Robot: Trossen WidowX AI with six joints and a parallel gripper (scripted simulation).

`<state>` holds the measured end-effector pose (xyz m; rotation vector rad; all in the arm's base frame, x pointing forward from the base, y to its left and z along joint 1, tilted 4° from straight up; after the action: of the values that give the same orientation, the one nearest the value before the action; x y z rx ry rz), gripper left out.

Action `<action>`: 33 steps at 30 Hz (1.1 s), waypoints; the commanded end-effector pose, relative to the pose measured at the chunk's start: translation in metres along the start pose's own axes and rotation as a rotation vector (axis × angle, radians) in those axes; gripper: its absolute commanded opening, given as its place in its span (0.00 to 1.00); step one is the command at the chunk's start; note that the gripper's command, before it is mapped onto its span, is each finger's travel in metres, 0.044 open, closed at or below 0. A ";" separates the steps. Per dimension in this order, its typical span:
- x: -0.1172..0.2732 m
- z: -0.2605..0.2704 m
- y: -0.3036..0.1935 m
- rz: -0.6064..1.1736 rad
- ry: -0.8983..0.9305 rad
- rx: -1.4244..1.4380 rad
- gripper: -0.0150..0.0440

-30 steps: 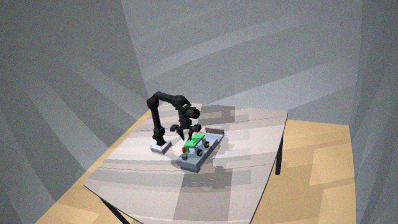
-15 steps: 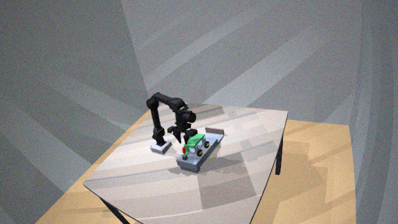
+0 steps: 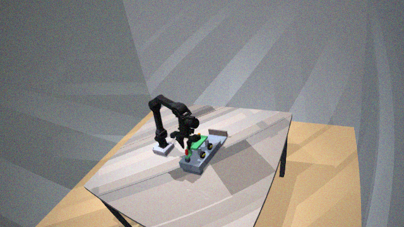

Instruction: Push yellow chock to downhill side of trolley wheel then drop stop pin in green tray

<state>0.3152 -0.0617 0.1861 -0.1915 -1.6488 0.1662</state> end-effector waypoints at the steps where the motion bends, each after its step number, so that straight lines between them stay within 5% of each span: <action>1: -0.004 0.000 -0.001 0.004 0.000 0.003 0.58; 31: -0.044 0.000 -0.001 0.005 0.000 0.003 0.58; 33: -0.040 0.000 -0.001 0.003 0.000 0.000 0.49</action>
<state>0.3184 -0.0713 0.1468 -0.1941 -1.6483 0.1685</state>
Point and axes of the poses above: the point midway between the two fingers, 35 mm back from their tips, its own x axis back along the fingers, its own z axis across the jaws, y = z × x, the point moved 2 cm from there along x, back along the fingers, and after that the axes turned 7 degrees about -x, right-handed, at the moved point
